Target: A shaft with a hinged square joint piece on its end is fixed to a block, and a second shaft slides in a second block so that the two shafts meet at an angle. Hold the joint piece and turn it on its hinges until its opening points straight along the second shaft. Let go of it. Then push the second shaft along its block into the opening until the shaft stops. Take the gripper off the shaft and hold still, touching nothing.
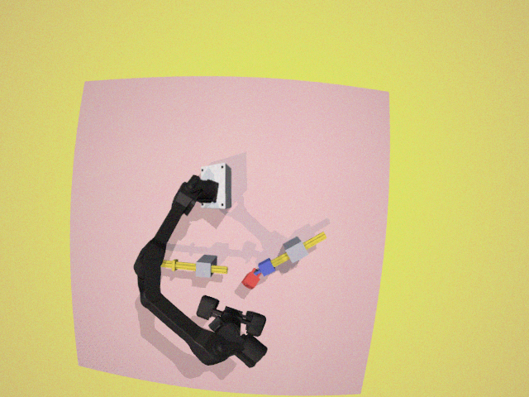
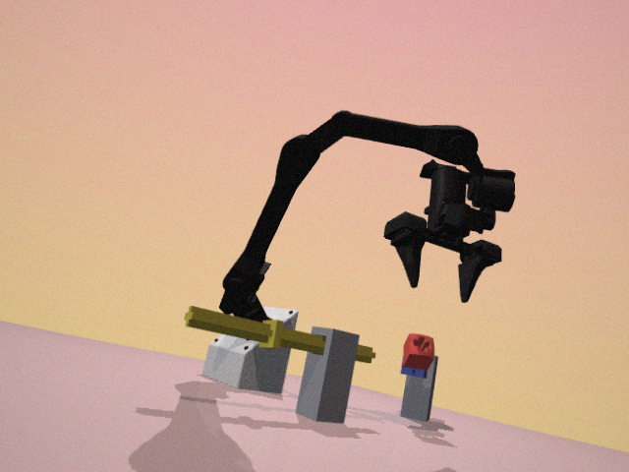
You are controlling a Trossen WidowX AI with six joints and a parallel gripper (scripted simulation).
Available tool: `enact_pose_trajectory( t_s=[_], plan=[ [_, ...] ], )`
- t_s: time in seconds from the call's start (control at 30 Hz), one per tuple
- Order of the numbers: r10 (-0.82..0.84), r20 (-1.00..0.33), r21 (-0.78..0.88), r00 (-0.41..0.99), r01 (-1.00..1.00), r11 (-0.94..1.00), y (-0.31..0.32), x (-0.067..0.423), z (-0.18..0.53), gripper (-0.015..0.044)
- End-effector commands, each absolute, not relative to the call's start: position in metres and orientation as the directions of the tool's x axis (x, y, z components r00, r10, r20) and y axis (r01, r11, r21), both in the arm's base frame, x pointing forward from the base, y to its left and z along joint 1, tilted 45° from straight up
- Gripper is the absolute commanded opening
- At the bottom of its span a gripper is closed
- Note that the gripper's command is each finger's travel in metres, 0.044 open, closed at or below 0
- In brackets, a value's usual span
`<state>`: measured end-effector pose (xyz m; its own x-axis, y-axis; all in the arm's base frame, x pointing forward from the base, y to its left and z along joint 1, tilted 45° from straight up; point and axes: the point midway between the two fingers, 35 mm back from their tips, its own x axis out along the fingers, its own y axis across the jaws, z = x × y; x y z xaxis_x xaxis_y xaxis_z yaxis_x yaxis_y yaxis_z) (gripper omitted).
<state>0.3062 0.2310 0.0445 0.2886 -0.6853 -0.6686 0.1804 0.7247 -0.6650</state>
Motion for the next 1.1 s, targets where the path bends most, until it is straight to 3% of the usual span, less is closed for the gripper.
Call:
enact_pose_trajectory(
  t_s=[0.0,0.3,1.07],
  plan=[
    [-0.693,-0.649,-0.639,0.314,0.270,0.721,0.229,0.307,0.042,0.0440],
    [-0.706,-0.605,-0.534,0.367,0.471,0.702,0.226,0.306,0.037,0.0440],
    [-0.708,-0.603,-0.532,0.369,0.476,0.701,0.175,0.322,-0.018,0.0440]
  ],
)
